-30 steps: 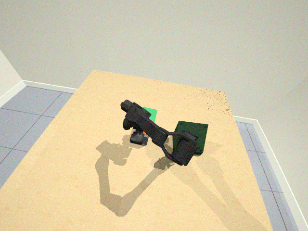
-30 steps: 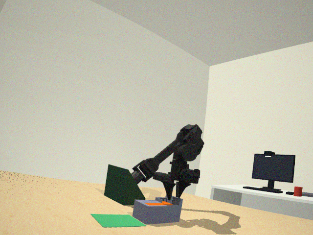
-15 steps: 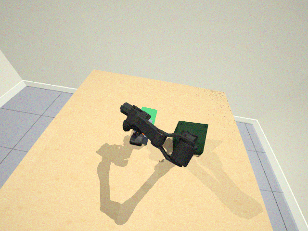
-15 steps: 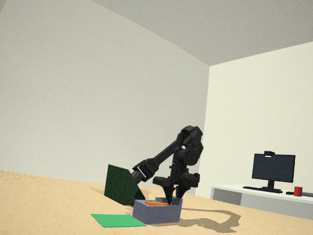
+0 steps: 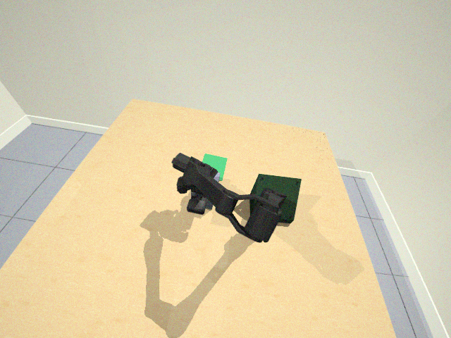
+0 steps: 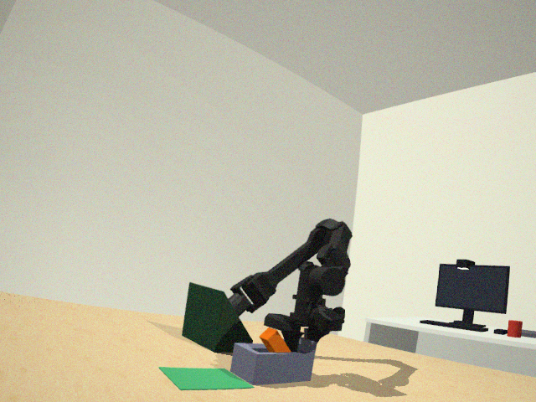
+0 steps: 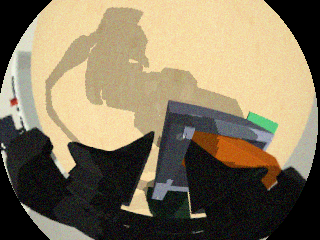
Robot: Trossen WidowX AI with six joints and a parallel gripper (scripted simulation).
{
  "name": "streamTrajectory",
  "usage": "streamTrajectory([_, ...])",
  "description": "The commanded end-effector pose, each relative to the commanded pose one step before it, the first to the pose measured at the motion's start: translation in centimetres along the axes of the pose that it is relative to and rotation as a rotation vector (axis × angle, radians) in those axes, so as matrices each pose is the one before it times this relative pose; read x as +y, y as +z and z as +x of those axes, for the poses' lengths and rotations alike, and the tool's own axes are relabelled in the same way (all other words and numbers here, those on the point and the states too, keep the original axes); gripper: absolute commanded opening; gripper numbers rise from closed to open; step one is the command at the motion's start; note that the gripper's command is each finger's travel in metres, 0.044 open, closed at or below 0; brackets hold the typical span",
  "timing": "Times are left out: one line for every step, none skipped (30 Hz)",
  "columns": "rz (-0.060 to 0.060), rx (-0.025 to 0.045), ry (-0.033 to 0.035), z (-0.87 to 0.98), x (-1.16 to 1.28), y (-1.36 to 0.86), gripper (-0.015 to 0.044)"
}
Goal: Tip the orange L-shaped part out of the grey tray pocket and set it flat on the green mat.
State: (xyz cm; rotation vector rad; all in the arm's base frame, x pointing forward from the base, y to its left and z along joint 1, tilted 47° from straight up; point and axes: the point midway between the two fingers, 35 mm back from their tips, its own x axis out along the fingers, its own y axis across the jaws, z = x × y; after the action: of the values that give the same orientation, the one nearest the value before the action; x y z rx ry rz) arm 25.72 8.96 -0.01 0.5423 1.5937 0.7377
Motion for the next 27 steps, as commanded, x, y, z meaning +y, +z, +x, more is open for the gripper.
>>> streamTrajectory([0.0117,0.00480,0.00114,0.311,-0.175,-0.221,0.0180])
streamTrajectory([0.0000,0.00000,0.00000,0.000,0.000,0.000,0.0180])
streamTrajectory([0.0000,0.00000,0.00000,0.000,0.000,0.000,0.0180])
streamTrajectory([0.0000,0.00000,0.00000,0.000,0.000,0.000,0.0180])
streamTrajectory([0.0000,0.00000,0.00000,0.000,0.000,0.000,0.0180])
streamTrajectory([0.0000,0.00000,0.00000,0.000,0.000,0.000,0.0180])
streamTrajectory([0.0000,0.00000,0.00000,0.000,0.000,0.000,0.0180])
streamTrajectory([0.0000,0.00000,0.00000,0.000,0.000,0.000,0.0180])
streamTrajectory([0.0000,0.00000,0.00000,0.000,0.000,0.000,0.0180])
streamTrajectory([0.0000,0.00000,0.00000,0.000,0.000,0.000,0.0180])
streamTrajectory([-0.0089,-0.00579,0.00179,-0.147,0.139,0.168,0.0180])
streamTrajectory([0.0000,0.00000,0.00000,0.000,0.000,0.000,0.0180])
streamTrajectory([0.0000,0.00000,0.00000,0.000,0.000,0.000,0.0180])
streamTrajectory([0.0000,0.00000,0.00000,0.000,0.000,0.000,0.0180])
streamTrajectory([0.0000,0.00000,0.00000,0.000,0.000,0.000,0.0180])
streamTrajectory([0.0000,0.00000,0.00000,0.000,0.000,0.000,0.0180])
streamTrajectory([0.0005,0.00033,-0.00011,-0.067,0.058,-0.006,0.0180])
streamTrajectory([0.0008,0.00054,-0.00017,-0.111,0.097,-0.010,0.0180])
streamTrajectory([0.0012,0.00081,-0.00026,-0.166,0.146,-0.017,0.0180])
streamTrajectory([0.0018,0.00116,-0.00037,-0.237,0.209,-0.027,0.0180])
streamTrajectory([0.0017,0.00112,-0.00035,-0.227,0.201,-0.030,0.0180])
streamTrajectory([0.0015,0.00102,-0.00031,-0.206,0.183,-0.031,0.0180])
streamTrajectory([0.0010,0.00069,-0.00021,-0.139,0.124,-0.023,0.0180])
streamTrajectory([0.0004,0.00024,-0.00007,-0.049,0.044,-0.008,0.0180])
streamTrajectory([0.0000,0.00000,0.00000,0.000,0.000,0.000,0.0180])
streamTrajectory([0.0000,0.00000,0.00000,0.000,0.000,0.000,0.0180])
streamTrajectory([0.0000,0.00000,0.00000,0.000,0.000,0.000,0.0180])
